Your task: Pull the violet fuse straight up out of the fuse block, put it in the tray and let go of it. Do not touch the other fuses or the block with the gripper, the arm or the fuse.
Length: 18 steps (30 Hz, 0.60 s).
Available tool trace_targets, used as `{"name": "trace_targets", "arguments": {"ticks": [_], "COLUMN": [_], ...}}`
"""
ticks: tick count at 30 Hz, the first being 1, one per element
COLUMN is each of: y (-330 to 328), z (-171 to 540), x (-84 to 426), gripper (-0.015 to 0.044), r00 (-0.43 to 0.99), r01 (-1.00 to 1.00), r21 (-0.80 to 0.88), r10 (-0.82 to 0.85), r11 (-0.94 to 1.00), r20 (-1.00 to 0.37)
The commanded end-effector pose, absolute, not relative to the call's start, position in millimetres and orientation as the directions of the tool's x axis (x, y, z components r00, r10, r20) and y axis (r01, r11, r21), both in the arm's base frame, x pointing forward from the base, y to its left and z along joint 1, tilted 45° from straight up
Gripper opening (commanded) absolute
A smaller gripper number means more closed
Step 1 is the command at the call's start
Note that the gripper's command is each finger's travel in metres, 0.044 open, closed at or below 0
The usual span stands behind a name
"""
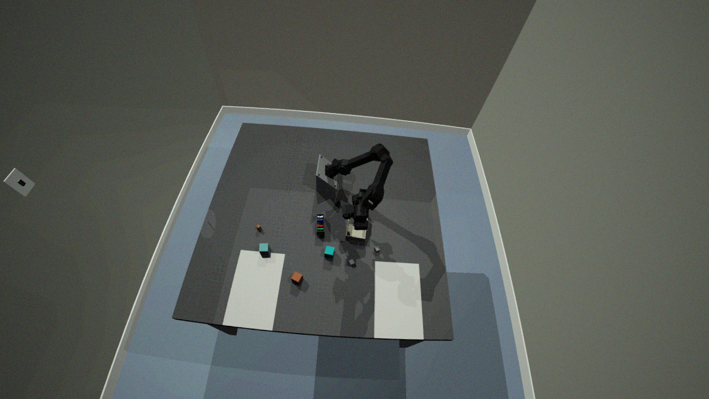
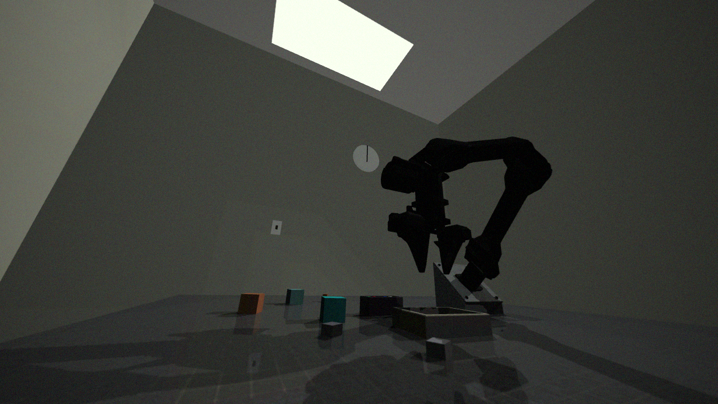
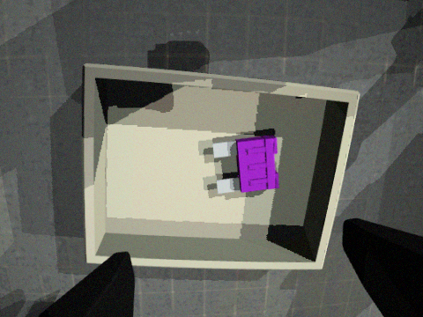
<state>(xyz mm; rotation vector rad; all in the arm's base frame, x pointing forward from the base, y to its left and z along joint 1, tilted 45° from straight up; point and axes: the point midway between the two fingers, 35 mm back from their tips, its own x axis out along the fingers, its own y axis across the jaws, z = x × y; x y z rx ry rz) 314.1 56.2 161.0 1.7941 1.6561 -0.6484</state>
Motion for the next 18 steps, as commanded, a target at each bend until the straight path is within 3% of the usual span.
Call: {"name": "trace_targets", "arguments": {"ticks": [1, 18], "y": [55.9, 56.2], "z": [162.6, 161.6], "x": [313.5, 313.4], "gripper": [0.033, 0.033], "r00": [0.097, 0.096], "r01": [0.994, 0.994], "r21": [0.106, 0.102], "r10": [0.7, 0.698], "r11": [-0.03, -0.033], "r20": [-0.707, -0.709]}}
